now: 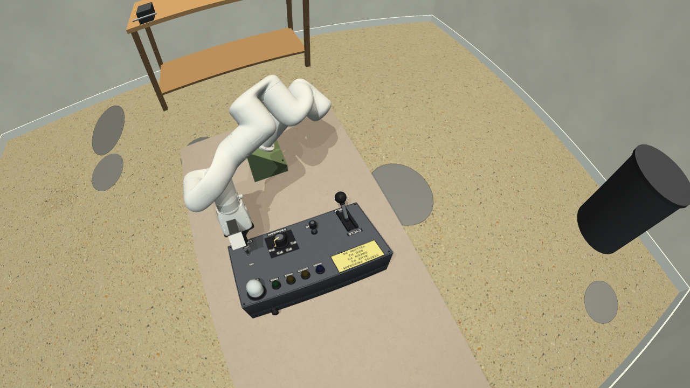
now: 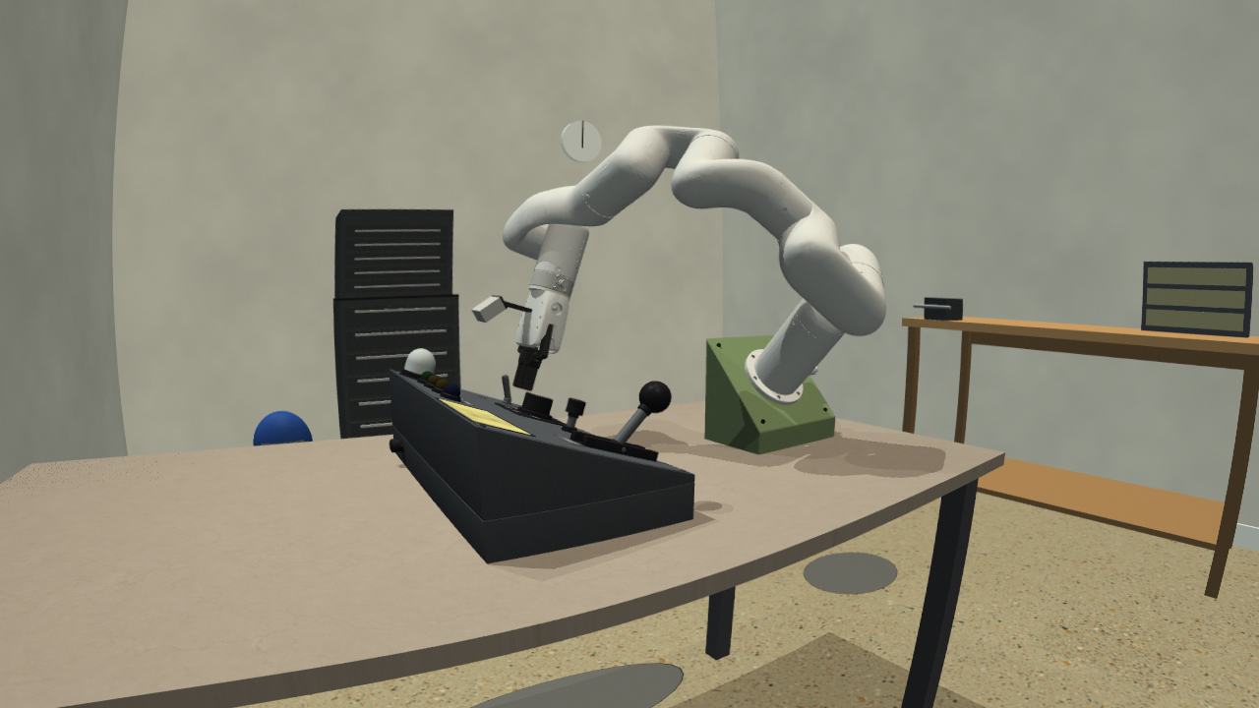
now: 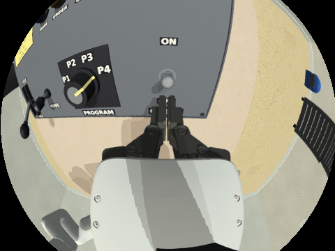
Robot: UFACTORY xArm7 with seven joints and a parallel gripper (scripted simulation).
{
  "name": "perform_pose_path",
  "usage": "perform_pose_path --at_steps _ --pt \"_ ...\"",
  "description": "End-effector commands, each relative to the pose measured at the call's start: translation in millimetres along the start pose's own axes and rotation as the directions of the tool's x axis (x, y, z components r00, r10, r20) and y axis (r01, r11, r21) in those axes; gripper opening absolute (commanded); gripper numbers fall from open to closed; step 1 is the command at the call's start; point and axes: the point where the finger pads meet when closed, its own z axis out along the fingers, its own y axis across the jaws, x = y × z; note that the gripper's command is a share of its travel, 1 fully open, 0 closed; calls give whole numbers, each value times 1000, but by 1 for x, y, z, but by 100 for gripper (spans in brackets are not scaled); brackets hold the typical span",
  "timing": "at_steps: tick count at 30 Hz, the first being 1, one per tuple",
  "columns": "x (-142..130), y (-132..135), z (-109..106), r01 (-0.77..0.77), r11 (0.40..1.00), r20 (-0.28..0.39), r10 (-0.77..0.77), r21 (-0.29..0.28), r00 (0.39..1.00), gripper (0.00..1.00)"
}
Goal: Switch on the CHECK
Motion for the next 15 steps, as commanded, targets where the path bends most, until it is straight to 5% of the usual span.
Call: perform_pose_path --at_steps 1,10,15 --pt "-3 1 -2 1 1000 -3 -1 -3 1000 0" --pt "-6 1 -4 1 1000 -3 -1 -3 1000 0" --pt "-6 1 -23 1 1000 -3 -1 -3 1000 0"
